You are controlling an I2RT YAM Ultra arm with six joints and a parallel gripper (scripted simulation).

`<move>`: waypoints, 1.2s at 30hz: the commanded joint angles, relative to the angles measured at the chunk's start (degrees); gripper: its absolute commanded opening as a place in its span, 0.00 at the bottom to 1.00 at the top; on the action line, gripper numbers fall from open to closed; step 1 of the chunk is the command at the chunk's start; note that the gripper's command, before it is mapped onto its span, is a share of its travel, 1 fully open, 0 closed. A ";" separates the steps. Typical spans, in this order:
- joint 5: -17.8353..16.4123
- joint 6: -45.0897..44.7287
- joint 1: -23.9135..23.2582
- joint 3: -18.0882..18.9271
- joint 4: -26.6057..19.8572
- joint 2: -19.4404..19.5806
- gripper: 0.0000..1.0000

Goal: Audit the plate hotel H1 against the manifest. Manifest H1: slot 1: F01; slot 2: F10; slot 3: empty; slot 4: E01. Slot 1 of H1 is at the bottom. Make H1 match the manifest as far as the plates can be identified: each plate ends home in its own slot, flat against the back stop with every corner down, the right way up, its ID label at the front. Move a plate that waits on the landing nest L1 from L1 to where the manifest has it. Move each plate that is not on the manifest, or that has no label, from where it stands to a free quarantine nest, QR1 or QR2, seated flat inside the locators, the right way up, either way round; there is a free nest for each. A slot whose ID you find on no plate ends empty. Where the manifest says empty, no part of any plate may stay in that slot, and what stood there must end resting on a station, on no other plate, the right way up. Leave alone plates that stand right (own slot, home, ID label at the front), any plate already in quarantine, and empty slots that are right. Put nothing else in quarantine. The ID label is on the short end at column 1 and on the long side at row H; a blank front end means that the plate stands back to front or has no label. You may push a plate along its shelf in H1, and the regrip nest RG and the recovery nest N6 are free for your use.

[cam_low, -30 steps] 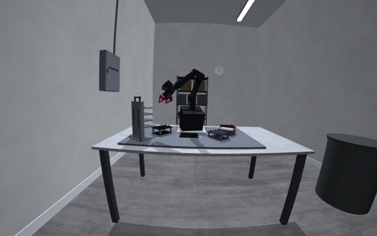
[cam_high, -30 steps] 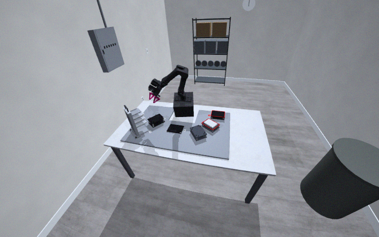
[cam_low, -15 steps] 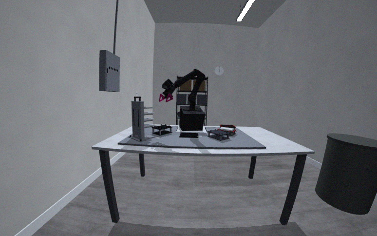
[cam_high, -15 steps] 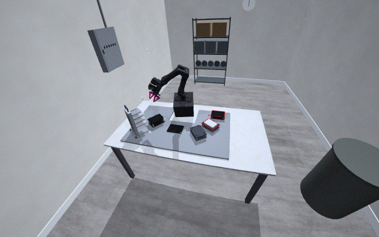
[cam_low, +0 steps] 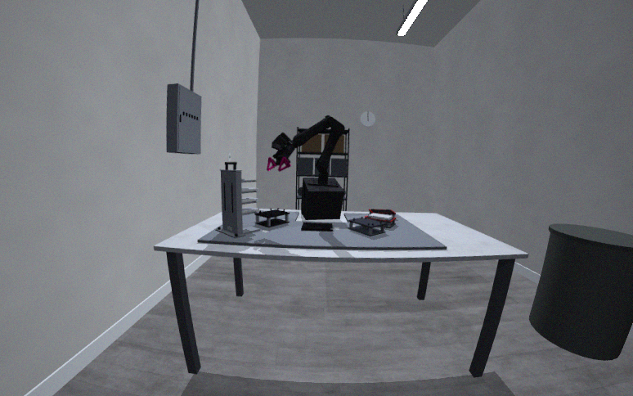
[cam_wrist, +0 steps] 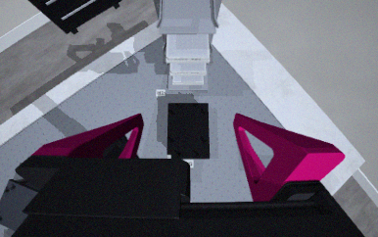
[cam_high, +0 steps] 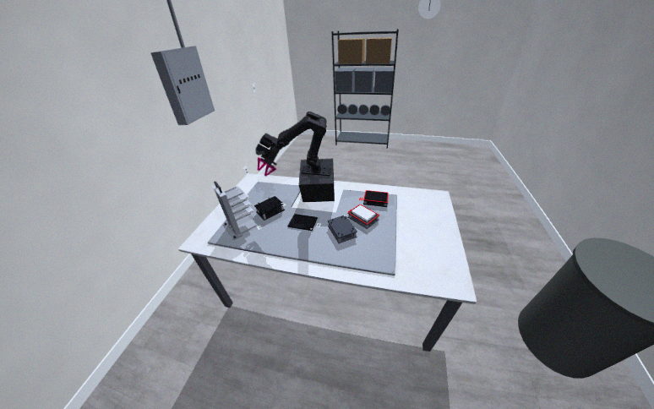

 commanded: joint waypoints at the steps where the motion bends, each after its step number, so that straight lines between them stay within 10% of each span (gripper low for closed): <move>1: -0.12 0.25 0.17 0.42 0.59 0.03 1.00; 36: 5.68 7.23 8.10 3.13 12.36 10.07 1.00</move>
